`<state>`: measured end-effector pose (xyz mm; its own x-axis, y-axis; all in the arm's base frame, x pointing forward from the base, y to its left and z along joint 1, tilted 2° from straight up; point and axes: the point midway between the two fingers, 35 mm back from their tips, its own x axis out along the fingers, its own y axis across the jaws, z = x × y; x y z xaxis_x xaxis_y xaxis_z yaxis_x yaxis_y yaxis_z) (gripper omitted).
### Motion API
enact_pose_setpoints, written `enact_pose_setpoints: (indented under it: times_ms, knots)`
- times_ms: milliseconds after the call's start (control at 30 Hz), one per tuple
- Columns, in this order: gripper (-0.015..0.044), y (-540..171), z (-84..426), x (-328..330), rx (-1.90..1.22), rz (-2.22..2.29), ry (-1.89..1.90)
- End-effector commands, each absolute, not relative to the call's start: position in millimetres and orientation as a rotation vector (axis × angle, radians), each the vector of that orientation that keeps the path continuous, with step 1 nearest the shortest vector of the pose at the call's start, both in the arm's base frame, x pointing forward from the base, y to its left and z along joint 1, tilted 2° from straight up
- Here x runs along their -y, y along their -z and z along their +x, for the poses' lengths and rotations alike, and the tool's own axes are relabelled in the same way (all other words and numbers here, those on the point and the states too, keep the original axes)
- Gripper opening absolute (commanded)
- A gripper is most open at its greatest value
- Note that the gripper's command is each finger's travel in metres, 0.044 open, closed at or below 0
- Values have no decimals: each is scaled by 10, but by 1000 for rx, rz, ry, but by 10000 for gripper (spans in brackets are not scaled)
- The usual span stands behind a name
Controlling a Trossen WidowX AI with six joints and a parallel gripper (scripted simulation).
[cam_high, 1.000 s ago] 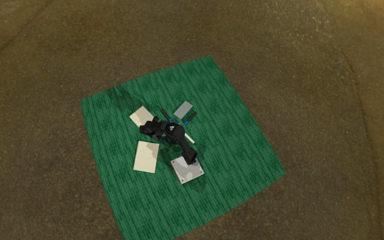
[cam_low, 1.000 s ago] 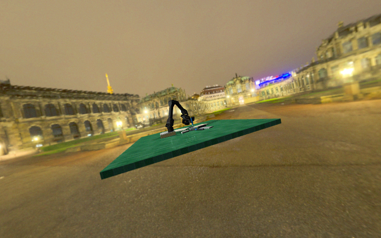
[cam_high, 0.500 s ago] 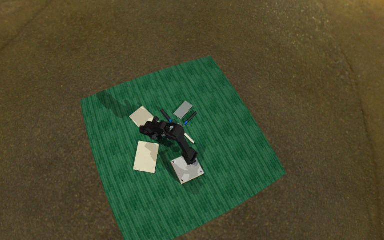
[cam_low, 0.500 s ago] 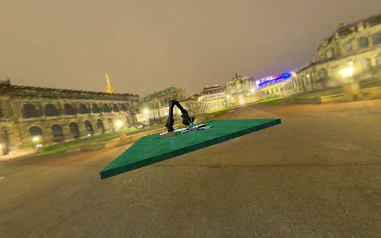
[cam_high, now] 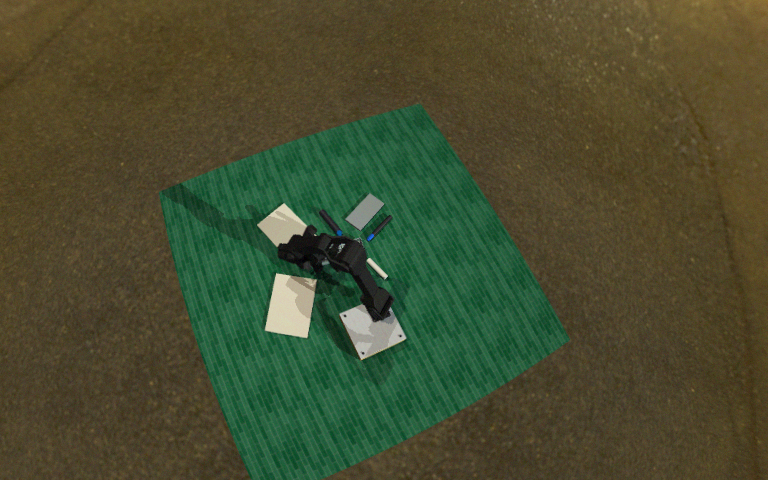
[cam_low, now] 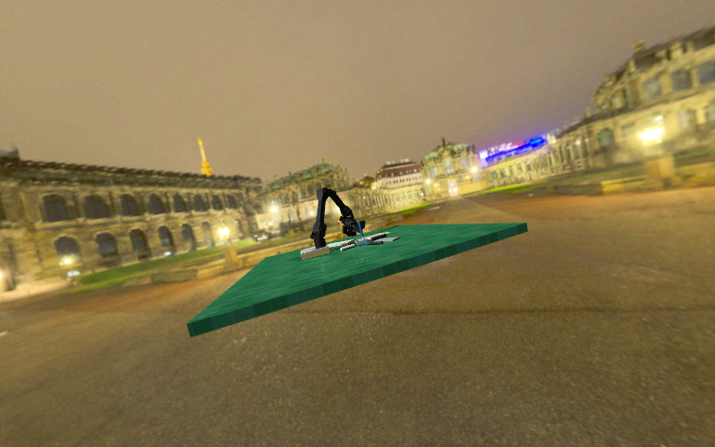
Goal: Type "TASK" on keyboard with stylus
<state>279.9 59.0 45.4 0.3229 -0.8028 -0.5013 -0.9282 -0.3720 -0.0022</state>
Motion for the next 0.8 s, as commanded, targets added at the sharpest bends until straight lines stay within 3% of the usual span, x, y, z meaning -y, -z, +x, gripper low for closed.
enact_pose_setpoints:
  times_ms: [0, 767]
  knots:
    - [81, -421, 2793, -585, -1561, -2307, -619]
    - [81, -425, 2795, -586, -1561, -2307, -619]
